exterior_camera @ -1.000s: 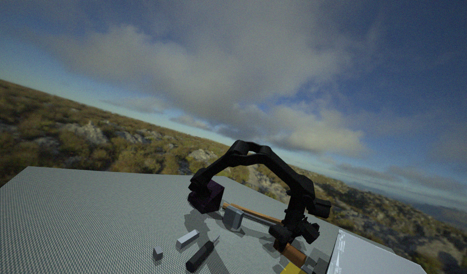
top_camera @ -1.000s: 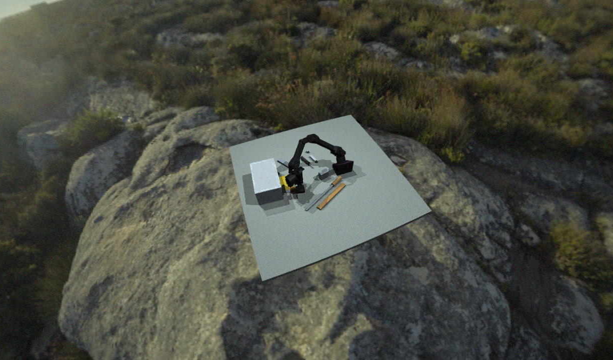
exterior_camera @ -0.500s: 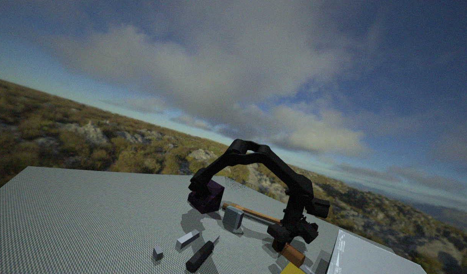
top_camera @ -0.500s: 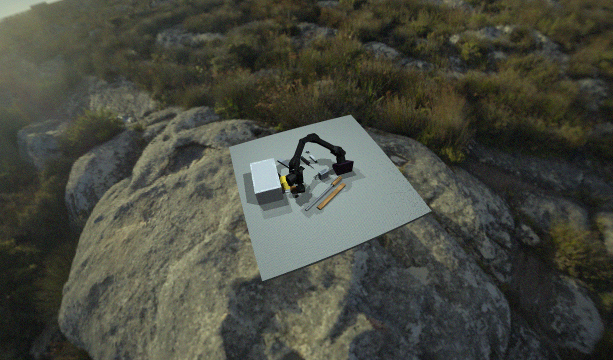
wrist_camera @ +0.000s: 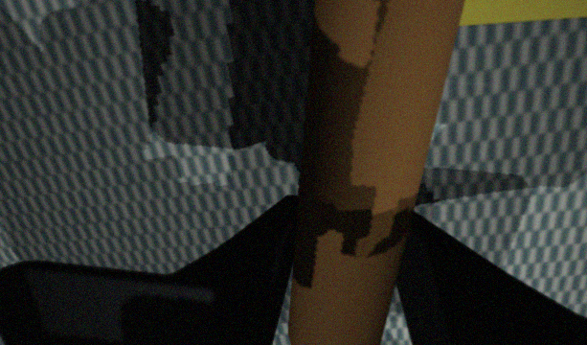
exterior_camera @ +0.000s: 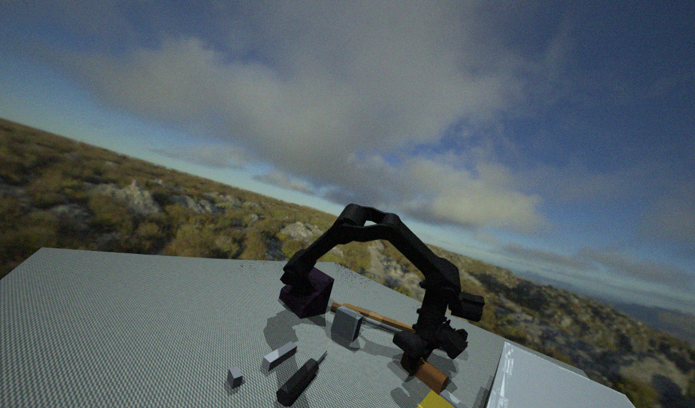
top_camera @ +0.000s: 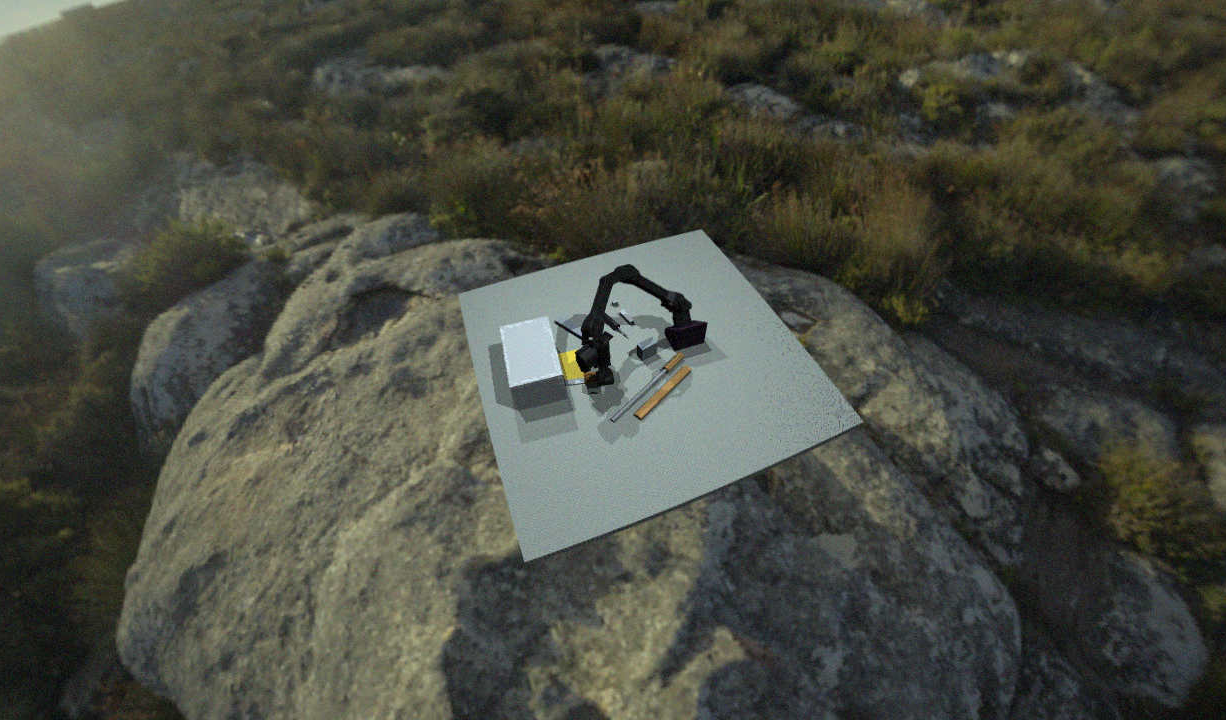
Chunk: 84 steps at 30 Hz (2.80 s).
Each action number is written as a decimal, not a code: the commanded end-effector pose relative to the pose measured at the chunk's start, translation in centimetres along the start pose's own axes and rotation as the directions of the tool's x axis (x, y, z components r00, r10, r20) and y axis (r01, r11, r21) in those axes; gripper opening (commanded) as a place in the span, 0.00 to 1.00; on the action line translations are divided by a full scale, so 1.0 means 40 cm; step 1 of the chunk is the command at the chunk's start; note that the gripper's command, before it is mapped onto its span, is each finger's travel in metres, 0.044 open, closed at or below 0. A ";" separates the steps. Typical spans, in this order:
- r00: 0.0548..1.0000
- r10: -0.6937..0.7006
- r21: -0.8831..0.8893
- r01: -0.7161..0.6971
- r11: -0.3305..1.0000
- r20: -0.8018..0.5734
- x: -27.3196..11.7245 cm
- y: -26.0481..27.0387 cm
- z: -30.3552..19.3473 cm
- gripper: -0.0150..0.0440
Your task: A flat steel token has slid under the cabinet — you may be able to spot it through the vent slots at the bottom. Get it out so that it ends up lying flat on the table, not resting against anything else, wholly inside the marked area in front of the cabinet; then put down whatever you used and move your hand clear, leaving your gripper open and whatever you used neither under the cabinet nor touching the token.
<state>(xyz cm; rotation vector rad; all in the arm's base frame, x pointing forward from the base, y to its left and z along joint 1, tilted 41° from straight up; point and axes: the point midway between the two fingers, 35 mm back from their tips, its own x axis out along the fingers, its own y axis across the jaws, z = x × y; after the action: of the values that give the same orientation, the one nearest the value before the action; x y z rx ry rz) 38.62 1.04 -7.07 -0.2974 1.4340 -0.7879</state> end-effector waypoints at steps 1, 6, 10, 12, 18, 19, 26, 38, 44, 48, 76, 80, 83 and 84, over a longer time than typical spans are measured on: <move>1.000 -0.002 0.000 0.002 1.000 -0.003 0.002 0.001 -0.019 0.25; 1.000 -0.002 0.000 0.002 1.000 -0.003 0.002 0.001 -0.031 0.25; 1.000 -0.002 0.000 0.002 1.000 -0.003 0.002 0.001 -0.042 0.25; 1.000 -0.002 0.000 0.002 1.000 -0.003 0.002 0.002 -0.047 0.25; 1.000 -0.002 -0.001 0.002 1.000 -0.004 0.002 0.002 -0.063 0.25; 1.000 -0.002 -0.001 0.002 1.000 -0.004 0.002 0.002 -0.066 0.25; 1.000 -0.002 -0.001 0.002 1.000 -0.004 0.003 0.003 -0.086 0.25; 1.000 -0.002 -0.002 0.002 1.000 -0.005 0.003 0.004 -0.121 0.25; 1.000 -0.001 -0.002 0.001 1.000 -0.005 0.003 0.005 -0.139 0.25; 1.000 -0.001 -0.002 0.001 1.000 -0.005 0.003 0.005 -0.152 0.25; 1.000 -0.001 -0.004 0.001 1.000 -0.007 0.003 0.010 -0.246 0.25; 1.000 0.000 -0.004 0.000 1.000 -0.008 0.003 0.011 -0.261 0.25; 1.000 0.000 -0.004 0.000 1.000 -0.008 0.003 0.012 -0.273 0.25; 1.000 0.000 -0.004 0.000 1.000 -0.008 0.003 0.012 -0.276 0.25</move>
<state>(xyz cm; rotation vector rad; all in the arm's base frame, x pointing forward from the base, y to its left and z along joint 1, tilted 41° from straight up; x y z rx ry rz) 29.10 4.12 -8.97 -0.2957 1.4390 -0.7849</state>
